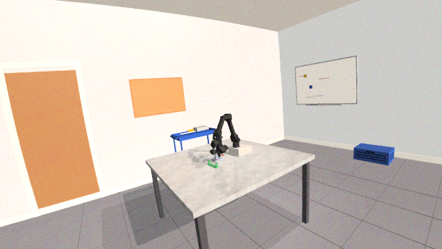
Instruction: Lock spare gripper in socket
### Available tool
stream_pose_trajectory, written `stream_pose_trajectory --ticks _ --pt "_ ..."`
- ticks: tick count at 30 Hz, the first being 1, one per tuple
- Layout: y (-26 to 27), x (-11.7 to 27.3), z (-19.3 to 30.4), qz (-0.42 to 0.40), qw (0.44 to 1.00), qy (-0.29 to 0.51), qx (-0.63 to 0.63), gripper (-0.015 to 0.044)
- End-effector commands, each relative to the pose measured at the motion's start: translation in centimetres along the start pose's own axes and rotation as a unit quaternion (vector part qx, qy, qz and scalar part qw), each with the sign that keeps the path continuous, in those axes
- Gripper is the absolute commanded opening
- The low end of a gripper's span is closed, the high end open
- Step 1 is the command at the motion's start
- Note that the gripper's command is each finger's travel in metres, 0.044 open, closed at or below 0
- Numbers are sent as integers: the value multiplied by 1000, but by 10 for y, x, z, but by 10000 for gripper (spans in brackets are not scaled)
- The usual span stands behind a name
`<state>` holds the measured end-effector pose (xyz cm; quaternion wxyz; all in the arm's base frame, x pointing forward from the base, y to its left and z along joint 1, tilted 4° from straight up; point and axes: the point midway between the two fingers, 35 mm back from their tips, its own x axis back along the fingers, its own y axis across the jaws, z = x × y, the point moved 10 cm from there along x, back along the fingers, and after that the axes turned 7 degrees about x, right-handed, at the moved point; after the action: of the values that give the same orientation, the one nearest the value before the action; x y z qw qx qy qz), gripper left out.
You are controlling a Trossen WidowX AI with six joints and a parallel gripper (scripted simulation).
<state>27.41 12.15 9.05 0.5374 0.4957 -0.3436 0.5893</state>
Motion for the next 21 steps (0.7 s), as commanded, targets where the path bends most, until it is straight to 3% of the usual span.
stream_pose_trajectory --ticks 1,12,19,21 --pt "0 0 3 1 1000 2 2 0" --pt "0 -1 8 -1 1000 2 3 0" --pt "0 -1 7 -3 1000 -1 1 184" --pt "0 -1 7 -3 1000 -1 1 200"
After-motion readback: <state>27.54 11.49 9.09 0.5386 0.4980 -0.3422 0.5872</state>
